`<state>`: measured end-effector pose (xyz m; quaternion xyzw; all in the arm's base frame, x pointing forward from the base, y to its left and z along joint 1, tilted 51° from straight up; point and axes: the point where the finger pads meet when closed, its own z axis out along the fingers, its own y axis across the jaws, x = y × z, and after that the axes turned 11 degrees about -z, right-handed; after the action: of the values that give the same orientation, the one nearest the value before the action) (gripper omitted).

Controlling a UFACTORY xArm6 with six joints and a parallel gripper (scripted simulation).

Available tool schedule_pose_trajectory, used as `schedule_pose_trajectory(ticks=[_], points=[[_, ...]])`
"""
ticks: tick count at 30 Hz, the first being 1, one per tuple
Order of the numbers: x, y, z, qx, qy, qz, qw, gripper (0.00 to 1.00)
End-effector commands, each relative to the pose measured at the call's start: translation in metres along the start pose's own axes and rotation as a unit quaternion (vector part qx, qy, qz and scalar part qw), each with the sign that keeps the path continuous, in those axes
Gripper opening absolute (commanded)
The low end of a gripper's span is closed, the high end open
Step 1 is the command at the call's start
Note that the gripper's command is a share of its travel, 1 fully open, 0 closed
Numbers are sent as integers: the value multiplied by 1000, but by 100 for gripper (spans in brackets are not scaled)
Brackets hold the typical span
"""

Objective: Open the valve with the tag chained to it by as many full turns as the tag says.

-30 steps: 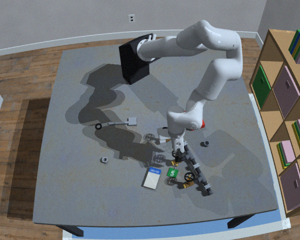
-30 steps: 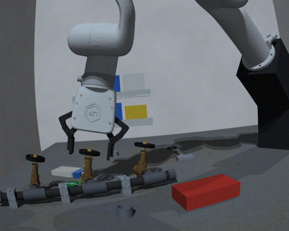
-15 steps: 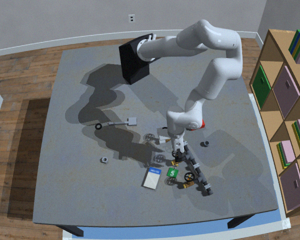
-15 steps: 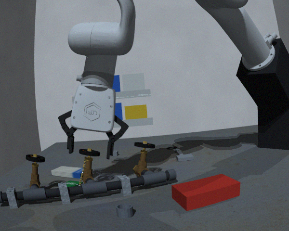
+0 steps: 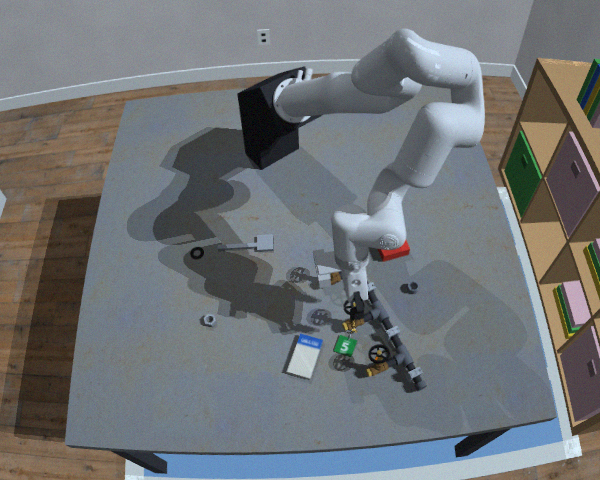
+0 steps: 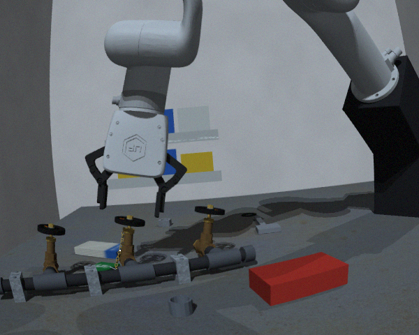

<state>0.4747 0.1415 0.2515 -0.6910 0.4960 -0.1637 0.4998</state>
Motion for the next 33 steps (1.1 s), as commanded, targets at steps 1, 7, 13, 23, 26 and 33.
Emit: schedule_pose_trajectory(ticks=[1, 7, 13, 23, 26, 33], points=[[0, -1, -12, 0, 0, 0, 1000, 100], [0, -1, -21, 0, 0, 0, 1000, 100], [0, 0, -32, -1, 1, 0, 1000, 100], [1, 1, -38, -1, 1, 0, 1000, 100], [1, 1, -38, -1, 1, 0, 1000, 100], [1, 1, -38, -1, 1, 0, 1000, 100]])
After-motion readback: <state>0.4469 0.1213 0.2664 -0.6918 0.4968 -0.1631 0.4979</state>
